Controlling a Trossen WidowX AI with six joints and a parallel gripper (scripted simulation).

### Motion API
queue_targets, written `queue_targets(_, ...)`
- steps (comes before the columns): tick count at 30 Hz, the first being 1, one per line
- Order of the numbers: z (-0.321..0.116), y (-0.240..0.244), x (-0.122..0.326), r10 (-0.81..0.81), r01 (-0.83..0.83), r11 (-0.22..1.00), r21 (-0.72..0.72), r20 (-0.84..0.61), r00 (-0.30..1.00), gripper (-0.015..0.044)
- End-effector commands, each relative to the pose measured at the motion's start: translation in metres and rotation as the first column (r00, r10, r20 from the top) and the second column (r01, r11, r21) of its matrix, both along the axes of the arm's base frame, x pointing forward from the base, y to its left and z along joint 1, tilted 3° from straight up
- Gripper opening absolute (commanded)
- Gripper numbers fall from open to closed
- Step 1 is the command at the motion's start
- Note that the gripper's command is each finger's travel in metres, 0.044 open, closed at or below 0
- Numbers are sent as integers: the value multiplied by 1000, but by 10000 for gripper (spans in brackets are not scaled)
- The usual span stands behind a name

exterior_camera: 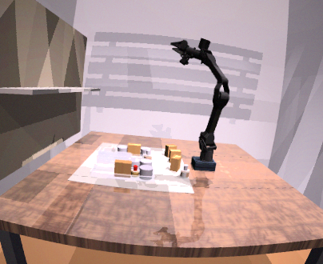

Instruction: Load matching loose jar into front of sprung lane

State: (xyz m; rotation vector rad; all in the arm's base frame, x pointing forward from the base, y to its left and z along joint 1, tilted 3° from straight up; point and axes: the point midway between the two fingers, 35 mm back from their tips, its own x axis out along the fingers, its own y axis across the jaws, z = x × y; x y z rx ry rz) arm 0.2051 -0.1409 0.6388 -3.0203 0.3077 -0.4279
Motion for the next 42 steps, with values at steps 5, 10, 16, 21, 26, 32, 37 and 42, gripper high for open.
queue_targets(5, -34, -1, 34, 142, -137, 916, 377, 13, 990, 440)
queue_targets(10, -90, 16, 83, 282, -200, 564, 801, 40, 959, 440)
queue_targets(16, -139, 54, 114, 395, -145, 288, 947, 21, 919, 440)
queue_targets(21, -177, 80, 132, 419, -16, 26, 1000, 4, 908, 440)
queue_targets(26, -245, 132, 146, 437, 243, -292, 925, -97, 894, 440)
queue_targets(32, -305, 182, 142, 434, 454, -526, 719, -232, 870, 440)
queue_targets(37, -355, 224, 126, 411, 557, -677, 480, -381, 828, 440)
queue_targets(42, -395, 255, 102, 372, 570, -770, 288, -523, 767, 440)
